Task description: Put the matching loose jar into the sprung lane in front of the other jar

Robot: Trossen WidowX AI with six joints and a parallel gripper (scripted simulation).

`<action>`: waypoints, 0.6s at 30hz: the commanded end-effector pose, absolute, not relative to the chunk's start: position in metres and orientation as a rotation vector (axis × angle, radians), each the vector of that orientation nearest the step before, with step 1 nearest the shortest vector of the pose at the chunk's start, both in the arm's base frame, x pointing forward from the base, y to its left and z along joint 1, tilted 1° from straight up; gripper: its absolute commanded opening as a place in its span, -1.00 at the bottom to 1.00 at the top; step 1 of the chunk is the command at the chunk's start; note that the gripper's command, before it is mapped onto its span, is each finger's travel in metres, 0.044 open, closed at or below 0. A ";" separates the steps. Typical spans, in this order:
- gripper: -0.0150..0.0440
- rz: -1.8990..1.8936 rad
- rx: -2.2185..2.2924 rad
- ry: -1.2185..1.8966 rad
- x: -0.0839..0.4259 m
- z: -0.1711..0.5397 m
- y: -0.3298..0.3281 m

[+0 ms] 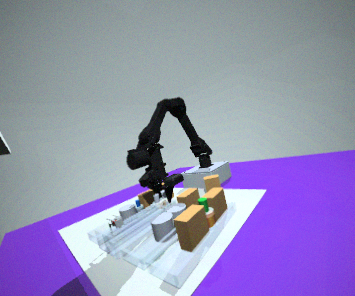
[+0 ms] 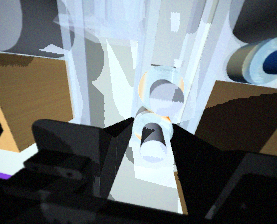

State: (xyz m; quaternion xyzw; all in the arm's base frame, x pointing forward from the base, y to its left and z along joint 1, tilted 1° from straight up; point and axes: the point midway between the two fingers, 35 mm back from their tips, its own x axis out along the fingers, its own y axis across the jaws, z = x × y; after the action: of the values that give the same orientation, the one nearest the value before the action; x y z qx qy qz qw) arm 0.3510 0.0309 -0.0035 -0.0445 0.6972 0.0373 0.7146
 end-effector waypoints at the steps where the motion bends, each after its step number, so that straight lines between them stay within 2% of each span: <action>1: -0.49 0.078 -0.099 1.521 0.356 -0.003 0.030; 18: -0.49 0.078 -0.099 1.521 0.353 -0.004 0.029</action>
State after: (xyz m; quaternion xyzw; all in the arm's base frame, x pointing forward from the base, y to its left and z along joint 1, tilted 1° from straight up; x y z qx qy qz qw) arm 0.3500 0.0307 -0.0041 -0.0442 0.6943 0.0372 0.7174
